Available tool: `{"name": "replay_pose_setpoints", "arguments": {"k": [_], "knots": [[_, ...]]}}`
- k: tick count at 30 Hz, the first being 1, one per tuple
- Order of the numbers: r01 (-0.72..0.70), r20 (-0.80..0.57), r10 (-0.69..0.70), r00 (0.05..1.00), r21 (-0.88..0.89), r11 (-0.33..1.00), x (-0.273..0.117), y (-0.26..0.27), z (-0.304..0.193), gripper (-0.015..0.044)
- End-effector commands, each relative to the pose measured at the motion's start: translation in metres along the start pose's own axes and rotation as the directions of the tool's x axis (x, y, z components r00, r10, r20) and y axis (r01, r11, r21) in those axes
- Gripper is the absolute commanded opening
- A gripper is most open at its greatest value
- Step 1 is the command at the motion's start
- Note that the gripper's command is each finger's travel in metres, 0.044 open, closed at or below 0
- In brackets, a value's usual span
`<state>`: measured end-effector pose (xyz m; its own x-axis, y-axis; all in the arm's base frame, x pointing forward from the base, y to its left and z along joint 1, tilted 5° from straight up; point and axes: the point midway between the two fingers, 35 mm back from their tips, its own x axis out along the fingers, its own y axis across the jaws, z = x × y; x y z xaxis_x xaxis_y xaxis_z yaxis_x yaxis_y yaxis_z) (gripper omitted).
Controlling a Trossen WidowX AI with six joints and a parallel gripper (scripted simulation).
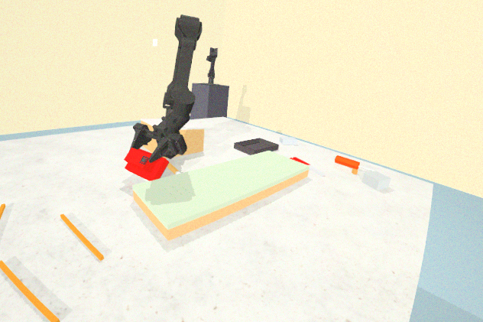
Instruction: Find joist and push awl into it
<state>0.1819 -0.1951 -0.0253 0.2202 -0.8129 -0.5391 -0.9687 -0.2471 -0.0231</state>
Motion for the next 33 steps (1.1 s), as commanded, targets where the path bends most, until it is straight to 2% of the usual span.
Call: {"name": "replay_pose_setpoints", "arguments": {"k": [1, 10, 33], "knots": [[-0.006, -0.016, 0.006, 1.000, -0.002, 1.000, -0.001, 0.002, -0.001, 0.0000], [0.004, -0.081, -0.004, 0.997, 0.001, 1.000, 0.000, -0.004, -0.028, 0.0000], [0.004, -0.076, -0.004, 0.997, -0.001, 1.000, 0.005, -0.005, -0.020, 0.0000]]}}
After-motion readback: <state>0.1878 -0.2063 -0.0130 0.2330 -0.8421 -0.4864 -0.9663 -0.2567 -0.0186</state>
